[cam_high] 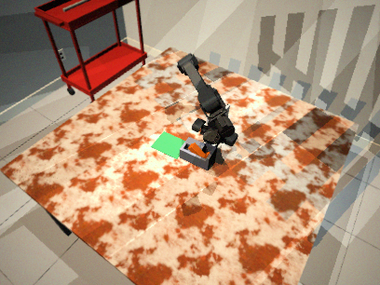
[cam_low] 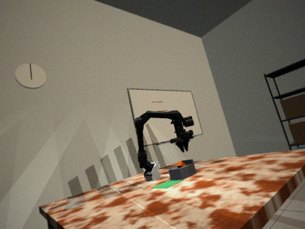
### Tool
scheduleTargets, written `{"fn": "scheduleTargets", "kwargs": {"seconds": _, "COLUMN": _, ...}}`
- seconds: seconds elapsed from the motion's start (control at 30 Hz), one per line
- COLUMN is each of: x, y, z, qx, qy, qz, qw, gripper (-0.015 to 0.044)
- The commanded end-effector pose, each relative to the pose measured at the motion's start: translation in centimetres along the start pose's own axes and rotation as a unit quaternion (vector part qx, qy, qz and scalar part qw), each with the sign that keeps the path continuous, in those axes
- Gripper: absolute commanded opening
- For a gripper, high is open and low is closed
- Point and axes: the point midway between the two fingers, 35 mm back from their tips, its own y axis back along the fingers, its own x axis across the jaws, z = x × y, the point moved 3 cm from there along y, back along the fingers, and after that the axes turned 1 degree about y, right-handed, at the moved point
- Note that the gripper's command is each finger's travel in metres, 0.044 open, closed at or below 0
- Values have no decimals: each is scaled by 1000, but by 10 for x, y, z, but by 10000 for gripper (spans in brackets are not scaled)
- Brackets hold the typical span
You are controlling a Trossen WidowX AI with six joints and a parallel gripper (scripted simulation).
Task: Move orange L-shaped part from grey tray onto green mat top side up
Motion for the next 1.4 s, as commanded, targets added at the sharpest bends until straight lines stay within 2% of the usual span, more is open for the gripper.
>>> {"fn": "scheduleTargets", "kwargs": {"seconds": 0.0, "x": 0, "y": 0, "z": 0, "qx": -1, "qy": 1, "qz": 0, "qw": 1000, "gripper": 180}}
{"fn": "scheduleTargets", "kwargs": {"seconds": 0.03, "x": 0, "y": 0, "z": 0, "qx": -1, "qy": 1, "qz": 0, "qw": 1000, "gripper": 180}}
{"fn": "scheduleTargets", "kwargs": {"seconds": 0.17, "x": -8, "y": 0, "z": 2, "qx": 0, "qy": -81, "qz": 0, "qw": 997, "gripper": 280}}
{"fn": "scheduleTargets", "kwargs": {"seconds": 0.3, "x": -27, "y": 1, "z": 5, "qx": 3, "qy": -272, "qz": -2, "qw": 962, "gripper": 280}}
{"fn": "scheduleTargets", "kwargs": {"seconds": 0.43, "x": -49, "y": 2, "z": 7, "qx": 4, "qy": -472, "qz": -5, "qw": 882, "gripper": 280}}
{"fn": "scheduleTargets", "kwargs": {"seconds": 0.63, "x": -77, "y": 2, "z": 8, "qx": 4, "qy": -702, "qz": -11, "qw": 712, "gripper": 280}}
{"fn": "scheduleTargets", "kwargs": {"seconds": 1.07, "x": -78, "y": 1, "z": 8, "qx": 4, "qy": -708, "qz": -12, "qw": 706, "gripper": 280}}
{"fn": "scheduleTargets", "kwargs": {"seconds": 1.37, "x": -79, "y": -29, "z": 7, "qx": 3, "qy": -708, "qz": -12, "qw": 706, "gripper": 280}}
